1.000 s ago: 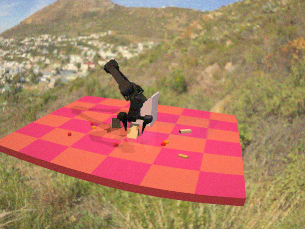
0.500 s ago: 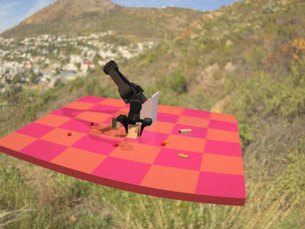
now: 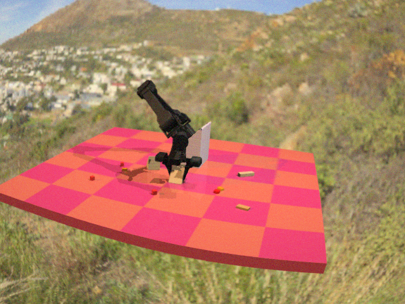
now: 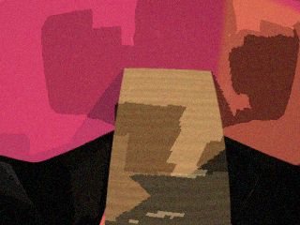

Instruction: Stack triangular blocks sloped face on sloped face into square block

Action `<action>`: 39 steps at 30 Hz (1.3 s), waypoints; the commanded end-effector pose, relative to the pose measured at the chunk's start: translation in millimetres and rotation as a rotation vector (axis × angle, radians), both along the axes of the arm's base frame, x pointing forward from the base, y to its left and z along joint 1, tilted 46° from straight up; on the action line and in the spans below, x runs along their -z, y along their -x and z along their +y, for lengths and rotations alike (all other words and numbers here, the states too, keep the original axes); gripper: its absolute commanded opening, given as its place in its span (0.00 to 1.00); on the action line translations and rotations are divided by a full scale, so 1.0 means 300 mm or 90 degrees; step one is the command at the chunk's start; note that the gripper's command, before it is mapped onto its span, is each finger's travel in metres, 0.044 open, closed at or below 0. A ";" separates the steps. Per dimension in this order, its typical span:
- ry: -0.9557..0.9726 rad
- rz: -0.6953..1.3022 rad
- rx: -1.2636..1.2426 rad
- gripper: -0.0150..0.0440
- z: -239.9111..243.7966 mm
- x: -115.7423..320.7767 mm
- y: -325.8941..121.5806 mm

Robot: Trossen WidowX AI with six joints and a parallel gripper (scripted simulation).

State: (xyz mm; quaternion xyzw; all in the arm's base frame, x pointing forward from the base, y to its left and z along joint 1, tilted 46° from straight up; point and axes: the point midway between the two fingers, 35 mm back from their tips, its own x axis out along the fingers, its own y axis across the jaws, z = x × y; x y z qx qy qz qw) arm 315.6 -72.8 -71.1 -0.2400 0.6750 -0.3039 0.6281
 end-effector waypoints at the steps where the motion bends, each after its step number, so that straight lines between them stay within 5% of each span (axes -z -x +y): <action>1: 0.000 -0.002 -0.001 0.33 0.022 -0.019 -0.006; 3: -0.001 -0.003 0.000 0.25 0.044 -0.041 -0.009; 23: -0.002 0.028 -0.025 0.25 0.064 -0.064 -0.005; 39: -0.030 0.249 -0.247 0.25 0.063 -0.064 -0.006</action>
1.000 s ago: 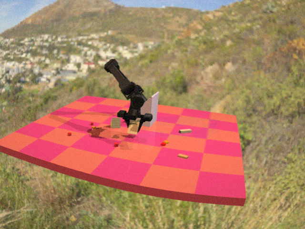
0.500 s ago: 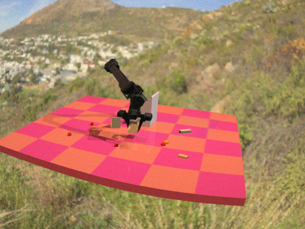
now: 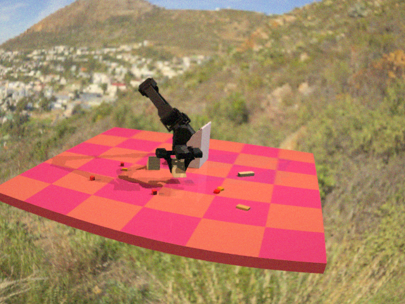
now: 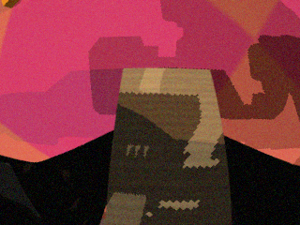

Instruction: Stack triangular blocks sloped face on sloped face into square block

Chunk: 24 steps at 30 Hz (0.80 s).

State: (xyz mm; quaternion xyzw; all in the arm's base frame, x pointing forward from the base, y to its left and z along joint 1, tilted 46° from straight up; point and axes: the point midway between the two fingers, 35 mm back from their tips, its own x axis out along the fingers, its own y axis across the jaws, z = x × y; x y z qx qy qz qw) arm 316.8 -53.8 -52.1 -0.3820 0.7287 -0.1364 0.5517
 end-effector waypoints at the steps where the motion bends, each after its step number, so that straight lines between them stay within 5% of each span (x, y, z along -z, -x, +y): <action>1: -0.004 0.045 -0.048 0.25 0.000 -0.001 -0.001; 24: -0.038 0.303 -0.305 0.25 -0.001 -0.001 -0.002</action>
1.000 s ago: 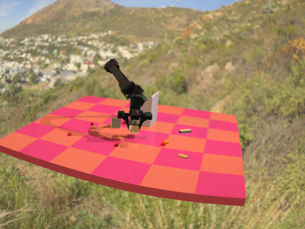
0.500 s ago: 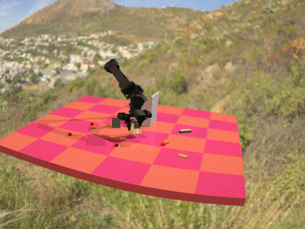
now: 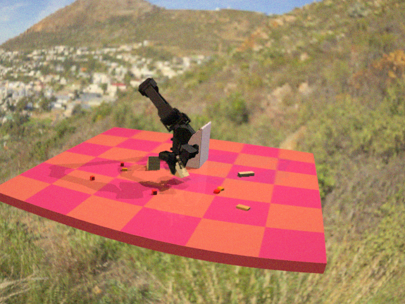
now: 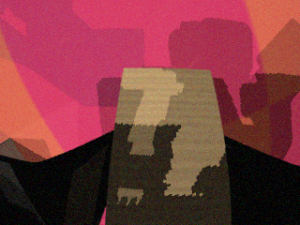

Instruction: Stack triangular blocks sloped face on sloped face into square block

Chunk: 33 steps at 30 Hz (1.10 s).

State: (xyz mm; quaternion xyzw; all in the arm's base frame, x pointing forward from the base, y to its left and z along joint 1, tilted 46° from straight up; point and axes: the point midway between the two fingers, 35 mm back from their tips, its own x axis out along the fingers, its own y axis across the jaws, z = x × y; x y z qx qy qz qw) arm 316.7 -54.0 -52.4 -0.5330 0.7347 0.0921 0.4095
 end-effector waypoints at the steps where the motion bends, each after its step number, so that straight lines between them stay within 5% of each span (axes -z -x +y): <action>1: -0.002 0.035 -0.039 0.25 0.000 -0.002 -0.002; 19: -0.030 0.239 -0.243 0.25 0.000 -0.002 -0.003; 33: -0.031 0.233 -0.235 0.25 -0.041 0.041 0.004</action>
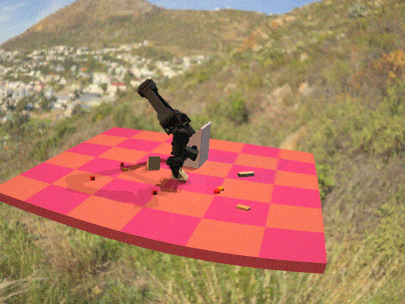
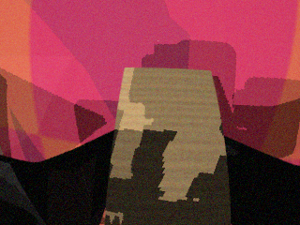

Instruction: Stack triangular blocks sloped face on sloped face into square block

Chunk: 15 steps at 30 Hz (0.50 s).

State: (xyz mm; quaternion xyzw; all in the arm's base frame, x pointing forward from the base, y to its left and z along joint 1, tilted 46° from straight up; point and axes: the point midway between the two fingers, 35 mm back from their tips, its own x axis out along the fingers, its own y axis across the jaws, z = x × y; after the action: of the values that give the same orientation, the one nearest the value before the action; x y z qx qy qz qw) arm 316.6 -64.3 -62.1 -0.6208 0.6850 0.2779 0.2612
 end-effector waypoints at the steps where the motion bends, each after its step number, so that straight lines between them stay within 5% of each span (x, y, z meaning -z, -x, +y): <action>1: 0.003 0.001 -0.001 0.25 -0.011 0.012 0.004; 7: 0.003 -0.003 0.003 0.25 -0.027 0.029 0.008; 15: 0.000 -0.004 0.007 0.61 -0.024 0.024 0.006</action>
State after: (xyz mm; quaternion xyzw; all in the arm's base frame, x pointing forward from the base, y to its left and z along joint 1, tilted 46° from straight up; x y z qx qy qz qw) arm 314.1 -72.7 -69.9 -0.6169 0.6885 0.2749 0.2643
